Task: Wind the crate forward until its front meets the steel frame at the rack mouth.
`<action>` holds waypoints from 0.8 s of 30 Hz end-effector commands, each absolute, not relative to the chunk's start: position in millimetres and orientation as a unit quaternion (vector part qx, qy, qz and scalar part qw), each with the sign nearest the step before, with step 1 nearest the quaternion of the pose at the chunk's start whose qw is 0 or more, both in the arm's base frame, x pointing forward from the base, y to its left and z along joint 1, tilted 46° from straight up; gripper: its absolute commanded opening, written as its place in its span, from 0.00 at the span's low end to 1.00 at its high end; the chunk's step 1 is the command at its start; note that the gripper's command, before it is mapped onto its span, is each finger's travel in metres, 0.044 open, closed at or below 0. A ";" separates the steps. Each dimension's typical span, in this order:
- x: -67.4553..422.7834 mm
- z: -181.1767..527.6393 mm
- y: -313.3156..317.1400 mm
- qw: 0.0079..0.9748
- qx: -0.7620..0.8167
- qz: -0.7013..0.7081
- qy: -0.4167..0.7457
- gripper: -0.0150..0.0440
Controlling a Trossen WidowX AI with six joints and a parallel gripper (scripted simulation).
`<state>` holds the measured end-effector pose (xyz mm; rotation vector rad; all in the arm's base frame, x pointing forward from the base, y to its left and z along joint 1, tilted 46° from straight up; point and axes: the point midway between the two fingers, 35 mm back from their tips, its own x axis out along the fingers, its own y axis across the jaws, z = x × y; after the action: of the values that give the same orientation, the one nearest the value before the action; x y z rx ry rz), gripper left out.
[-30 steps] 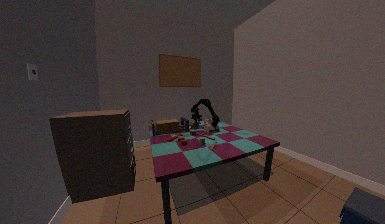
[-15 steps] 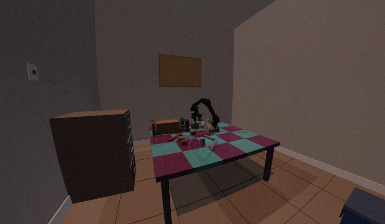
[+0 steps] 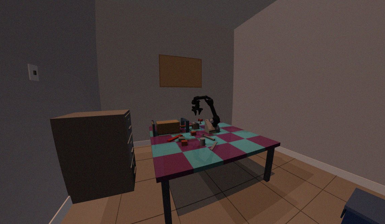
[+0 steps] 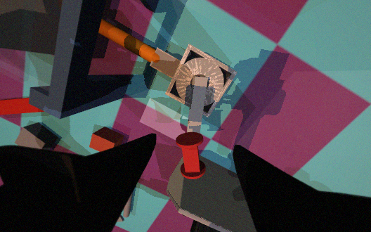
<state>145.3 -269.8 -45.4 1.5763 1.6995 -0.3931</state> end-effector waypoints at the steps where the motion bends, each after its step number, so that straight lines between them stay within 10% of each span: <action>1: 145.3 -43.8 -273.3 0.388 0.616 -0.155 0.668 0.69; 11: 145.3 -43.8 -273.3 0.388 0.616 -0.155 0.668 0.25; 24: 145.3 -43.8 -273.3 0.388 0.616 -0.155 0.668 0.25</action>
<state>145.7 -272.5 -44.0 1.5730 1.6971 -0.3962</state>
